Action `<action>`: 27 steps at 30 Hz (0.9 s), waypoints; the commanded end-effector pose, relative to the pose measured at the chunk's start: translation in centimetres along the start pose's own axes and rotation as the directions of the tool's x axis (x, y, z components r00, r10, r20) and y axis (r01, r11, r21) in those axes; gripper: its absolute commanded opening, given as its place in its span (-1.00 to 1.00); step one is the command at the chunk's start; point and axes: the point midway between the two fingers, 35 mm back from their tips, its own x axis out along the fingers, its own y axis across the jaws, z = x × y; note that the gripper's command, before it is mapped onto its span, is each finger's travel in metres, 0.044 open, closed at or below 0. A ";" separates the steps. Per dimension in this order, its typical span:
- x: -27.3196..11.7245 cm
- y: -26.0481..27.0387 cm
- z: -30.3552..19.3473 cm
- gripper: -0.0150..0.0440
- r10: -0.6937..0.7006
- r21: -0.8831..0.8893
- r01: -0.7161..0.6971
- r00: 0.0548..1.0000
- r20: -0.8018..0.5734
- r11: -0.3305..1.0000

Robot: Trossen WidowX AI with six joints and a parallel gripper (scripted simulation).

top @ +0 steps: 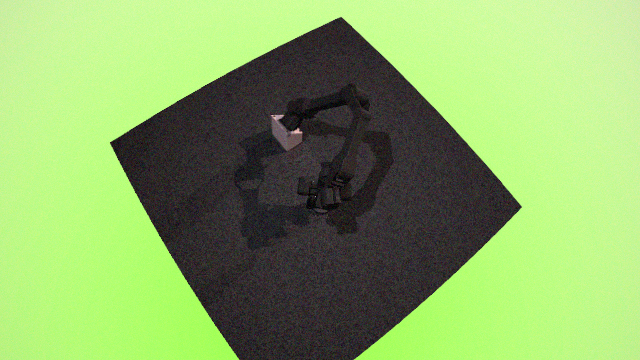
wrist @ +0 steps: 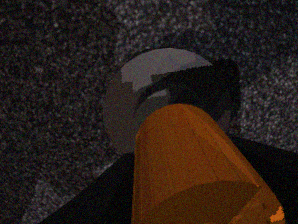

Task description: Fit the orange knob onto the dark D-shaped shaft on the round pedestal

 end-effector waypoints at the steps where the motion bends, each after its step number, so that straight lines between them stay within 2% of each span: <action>1: 0.1 0.1 0.0 -0.49 -0.001 0.002 0.001 1.000 0.003 1.000; 27: -0.1 0.0 -0.1 -0.49 -0.001 0.002 0.001 1.000 0.003 1.000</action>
